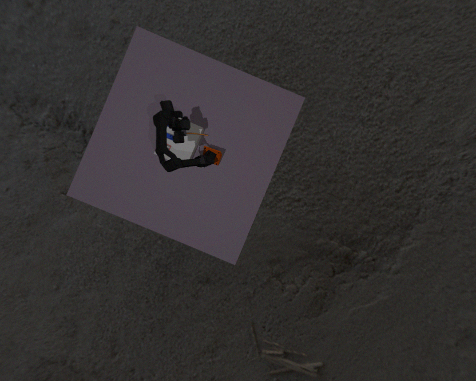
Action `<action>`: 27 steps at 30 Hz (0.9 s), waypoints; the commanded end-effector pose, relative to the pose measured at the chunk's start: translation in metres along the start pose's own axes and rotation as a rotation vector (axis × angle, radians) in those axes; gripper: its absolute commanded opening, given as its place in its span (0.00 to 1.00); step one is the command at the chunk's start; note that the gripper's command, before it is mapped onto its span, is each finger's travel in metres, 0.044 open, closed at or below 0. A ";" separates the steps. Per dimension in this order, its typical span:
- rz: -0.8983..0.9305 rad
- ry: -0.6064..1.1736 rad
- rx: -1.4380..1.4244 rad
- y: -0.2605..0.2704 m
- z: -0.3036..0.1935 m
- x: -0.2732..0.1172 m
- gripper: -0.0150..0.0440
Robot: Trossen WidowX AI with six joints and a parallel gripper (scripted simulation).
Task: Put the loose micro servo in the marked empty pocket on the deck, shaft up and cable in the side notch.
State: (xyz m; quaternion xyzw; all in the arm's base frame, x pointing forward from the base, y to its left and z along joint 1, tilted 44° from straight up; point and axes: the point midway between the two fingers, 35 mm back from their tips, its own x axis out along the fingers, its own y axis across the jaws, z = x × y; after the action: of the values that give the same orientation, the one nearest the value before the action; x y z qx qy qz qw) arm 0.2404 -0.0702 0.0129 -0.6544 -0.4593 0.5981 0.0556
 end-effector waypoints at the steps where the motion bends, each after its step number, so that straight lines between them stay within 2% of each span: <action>1: 0.000 0.005 0.003 -0.018 -0.010 -0.001 0.25; 20: -0.006 0.007 0.004 -0.111 -0.058 -0.002 0.25; 27: -0.007 0.008 -0.053 -0.114 -0.060 -0.002 0.25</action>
State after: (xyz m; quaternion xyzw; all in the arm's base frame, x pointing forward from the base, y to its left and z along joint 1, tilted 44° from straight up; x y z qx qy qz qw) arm 0.2300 0.0211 0.0992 -0.6545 -0.4668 0.5926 0.0512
